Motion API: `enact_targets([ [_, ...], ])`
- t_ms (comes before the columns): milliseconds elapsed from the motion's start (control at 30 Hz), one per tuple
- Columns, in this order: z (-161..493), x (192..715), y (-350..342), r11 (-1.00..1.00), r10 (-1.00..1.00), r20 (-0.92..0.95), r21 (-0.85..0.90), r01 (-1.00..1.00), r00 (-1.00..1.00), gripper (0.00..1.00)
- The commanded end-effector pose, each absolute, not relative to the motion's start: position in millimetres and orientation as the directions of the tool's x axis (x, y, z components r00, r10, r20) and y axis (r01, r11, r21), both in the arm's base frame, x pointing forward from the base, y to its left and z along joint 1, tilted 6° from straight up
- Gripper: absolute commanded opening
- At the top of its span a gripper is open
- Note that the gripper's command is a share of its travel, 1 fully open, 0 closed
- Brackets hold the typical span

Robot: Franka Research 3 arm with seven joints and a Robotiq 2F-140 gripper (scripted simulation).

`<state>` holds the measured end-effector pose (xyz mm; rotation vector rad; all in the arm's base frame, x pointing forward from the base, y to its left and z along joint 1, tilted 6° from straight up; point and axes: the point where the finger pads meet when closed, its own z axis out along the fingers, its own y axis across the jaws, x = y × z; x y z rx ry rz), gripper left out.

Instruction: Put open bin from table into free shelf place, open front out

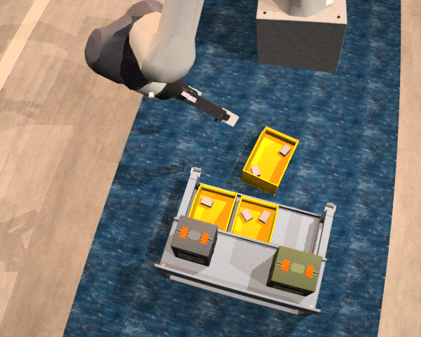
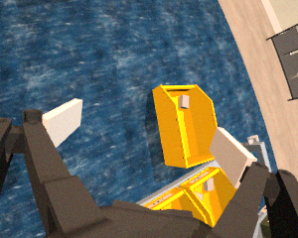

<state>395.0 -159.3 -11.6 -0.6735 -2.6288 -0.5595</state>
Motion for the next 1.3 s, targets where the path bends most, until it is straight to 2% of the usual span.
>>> enact_targets([
  [0,-19.3,397.9,-170.9,0.808,0.459,0.41,0.177,0.563,-0.788,1.0],
  [700,-29.0,400.4,-144.9,0.897,0.432,0.263,-0.022,0.442,-0.863,1.0],
  [1267,-29.3,402.8,-137.4,0.908,0.416,0.23,-0.048,0.417,-0.88,1.0],
])
